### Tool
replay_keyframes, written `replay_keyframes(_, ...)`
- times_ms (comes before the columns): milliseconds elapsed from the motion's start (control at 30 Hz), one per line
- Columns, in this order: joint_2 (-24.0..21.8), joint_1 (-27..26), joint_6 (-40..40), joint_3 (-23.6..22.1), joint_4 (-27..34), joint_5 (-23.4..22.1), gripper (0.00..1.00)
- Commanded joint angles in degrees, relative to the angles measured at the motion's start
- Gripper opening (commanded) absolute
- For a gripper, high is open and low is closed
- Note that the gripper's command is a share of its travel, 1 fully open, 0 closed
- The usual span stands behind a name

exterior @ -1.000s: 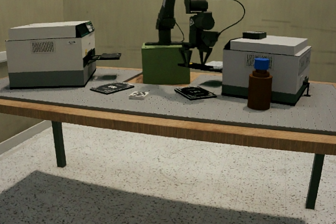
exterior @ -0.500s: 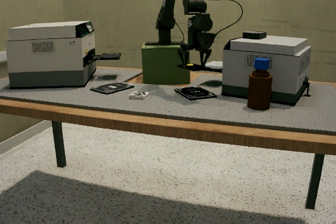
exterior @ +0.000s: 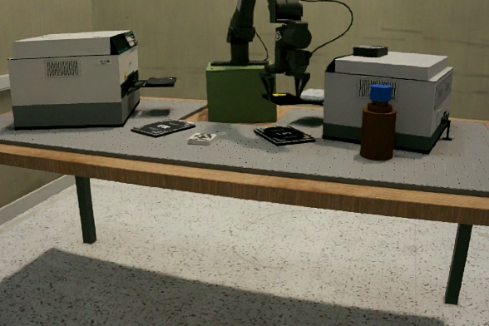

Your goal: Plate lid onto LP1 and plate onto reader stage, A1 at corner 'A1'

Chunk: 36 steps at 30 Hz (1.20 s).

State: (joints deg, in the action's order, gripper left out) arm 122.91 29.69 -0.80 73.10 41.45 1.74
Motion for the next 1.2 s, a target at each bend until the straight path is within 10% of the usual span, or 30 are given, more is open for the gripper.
replay_keyframes(0,-1.2,0.3,-0.8,2.0,0.2,-0.7,0.85)
replay_keyframes(1167,-0.2,-0.2,1.5,1.6,-2.1,-0.5,0.85)
